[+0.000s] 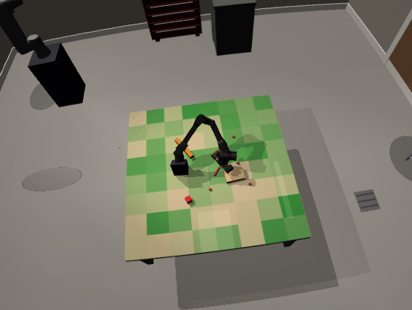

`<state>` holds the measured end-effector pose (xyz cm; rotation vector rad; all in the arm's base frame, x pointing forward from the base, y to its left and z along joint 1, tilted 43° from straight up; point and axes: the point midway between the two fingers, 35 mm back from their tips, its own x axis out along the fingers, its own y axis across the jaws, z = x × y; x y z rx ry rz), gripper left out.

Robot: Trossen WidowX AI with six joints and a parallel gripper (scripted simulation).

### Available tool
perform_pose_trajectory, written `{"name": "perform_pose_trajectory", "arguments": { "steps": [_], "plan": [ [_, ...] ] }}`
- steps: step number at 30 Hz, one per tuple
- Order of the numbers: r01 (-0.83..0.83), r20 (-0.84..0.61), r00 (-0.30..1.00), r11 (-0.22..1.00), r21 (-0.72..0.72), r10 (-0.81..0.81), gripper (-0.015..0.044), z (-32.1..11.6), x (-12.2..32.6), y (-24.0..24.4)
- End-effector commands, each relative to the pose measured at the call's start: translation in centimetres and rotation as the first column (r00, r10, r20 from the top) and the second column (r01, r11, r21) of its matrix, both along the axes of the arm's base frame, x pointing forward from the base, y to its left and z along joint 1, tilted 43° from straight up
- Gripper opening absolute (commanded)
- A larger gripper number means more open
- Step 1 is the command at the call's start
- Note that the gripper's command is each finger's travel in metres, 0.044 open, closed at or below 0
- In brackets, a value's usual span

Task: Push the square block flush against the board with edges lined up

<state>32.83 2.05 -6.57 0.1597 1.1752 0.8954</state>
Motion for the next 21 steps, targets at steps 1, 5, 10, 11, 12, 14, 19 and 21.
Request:
{"name": "perform_pose_trajectory", "arguments": {
  "steps": [1, 5, 10, 11, 12, 14, 19, 21],
  "plan": [
    [0.001, 0.004, 1.000, 1.000, -0.001, -0.001, 0.0000, -0.3, -0.4, -0.3],
    [0.001, 0.004, 1.000, 1.000, -0.002, -0.001, 0.0000, -0.5, -0.8, -0.6],
    [0.001, 0.003, 1.000, 1.000, -0.002, -0.001, 0.0000, -0.9, -1.4, -0.8],
    [0.001, 0.003, 1.000, 1.000, -0.002, -0.001, 0.0000, -0.9, -1.5, -0.9],
    [0.001, 0.003, 1.000, 1.000, -0.002, -0.001, 0.0000, -1.0, -1.6, -0.9],
    [0.001, 0.003, 1.000, 1.000, -0.003, -0.001, 0.0000, -1.1, -1.8, -1.0],
    [0.001, 0.003, 1.000, 1.000, -0.003, -0.001, 0.0000, -1.4, -2.4, -1.3],
    [0.001, 0.002, 1.000, 1.000, -0.003, -0.001, 0.0000, -1.5, -2.6, -1.4]
  ]
}}
